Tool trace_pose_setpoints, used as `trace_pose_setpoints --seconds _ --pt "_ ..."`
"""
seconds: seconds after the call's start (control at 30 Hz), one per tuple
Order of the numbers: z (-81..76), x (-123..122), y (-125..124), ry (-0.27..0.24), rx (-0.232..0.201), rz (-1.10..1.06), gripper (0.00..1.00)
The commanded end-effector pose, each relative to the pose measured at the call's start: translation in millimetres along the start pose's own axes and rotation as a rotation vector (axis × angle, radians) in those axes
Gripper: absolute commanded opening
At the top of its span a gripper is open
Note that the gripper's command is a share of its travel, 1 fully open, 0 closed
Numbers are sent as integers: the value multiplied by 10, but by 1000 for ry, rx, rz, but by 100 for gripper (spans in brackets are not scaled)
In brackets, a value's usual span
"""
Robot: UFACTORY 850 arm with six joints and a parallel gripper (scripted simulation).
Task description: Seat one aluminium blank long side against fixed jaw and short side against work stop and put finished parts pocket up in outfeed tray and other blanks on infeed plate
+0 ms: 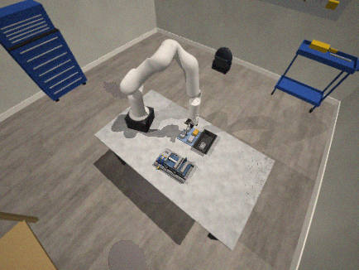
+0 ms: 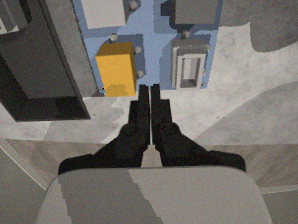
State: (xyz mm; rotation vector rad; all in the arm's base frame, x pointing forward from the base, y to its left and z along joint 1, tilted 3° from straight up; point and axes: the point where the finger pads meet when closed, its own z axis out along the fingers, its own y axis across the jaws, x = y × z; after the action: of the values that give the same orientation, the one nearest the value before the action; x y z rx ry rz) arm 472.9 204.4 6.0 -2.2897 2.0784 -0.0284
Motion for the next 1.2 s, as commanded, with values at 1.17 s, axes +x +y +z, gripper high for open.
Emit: trace_pose_setpoints --seconds 1.17 --pt "-570 -6 -9 -1 2 0 0"
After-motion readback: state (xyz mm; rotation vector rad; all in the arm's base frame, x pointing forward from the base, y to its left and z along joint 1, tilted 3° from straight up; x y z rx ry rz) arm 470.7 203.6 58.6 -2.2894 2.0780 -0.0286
